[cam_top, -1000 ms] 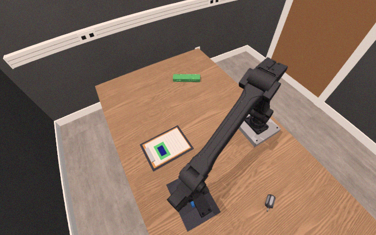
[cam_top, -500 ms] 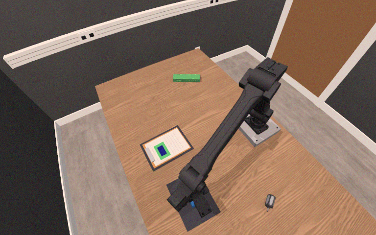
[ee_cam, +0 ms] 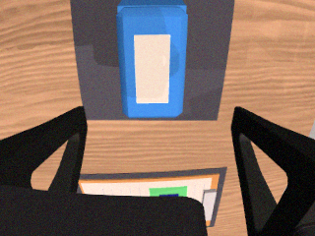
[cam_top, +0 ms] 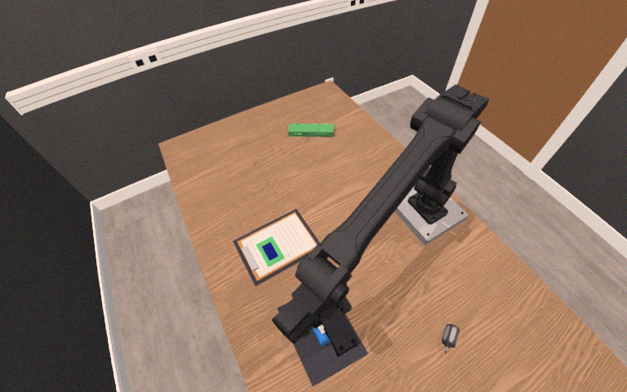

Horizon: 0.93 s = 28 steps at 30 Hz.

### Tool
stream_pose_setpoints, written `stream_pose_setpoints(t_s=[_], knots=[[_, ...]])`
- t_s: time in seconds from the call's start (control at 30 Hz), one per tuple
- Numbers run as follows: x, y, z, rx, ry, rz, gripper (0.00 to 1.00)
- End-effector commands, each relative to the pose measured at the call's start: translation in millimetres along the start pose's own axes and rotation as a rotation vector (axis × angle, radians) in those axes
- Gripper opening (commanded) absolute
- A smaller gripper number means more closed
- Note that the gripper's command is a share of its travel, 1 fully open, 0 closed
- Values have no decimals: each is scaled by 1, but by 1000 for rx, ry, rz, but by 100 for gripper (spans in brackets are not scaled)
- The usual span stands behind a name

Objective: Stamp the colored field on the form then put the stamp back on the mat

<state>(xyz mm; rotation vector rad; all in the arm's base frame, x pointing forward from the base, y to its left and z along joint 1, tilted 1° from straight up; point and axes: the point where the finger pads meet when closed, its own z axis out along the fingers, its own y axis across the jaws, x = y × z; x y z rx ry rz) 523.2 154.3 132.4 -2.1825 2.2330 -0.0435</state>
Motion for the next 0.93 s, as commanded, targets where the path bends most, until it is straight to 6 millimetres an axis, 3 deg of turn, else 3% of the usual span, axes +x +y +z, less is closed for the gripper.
stream_pose_setpoints(t_s=[0.0, 0.03, 0.9], knots=[[-6, -15, -8, 1, -1, -11, 82], [0, 6, 13, -55, 17, -12, 82], [-1, 2, 7, -37, 11, -12, 82]])
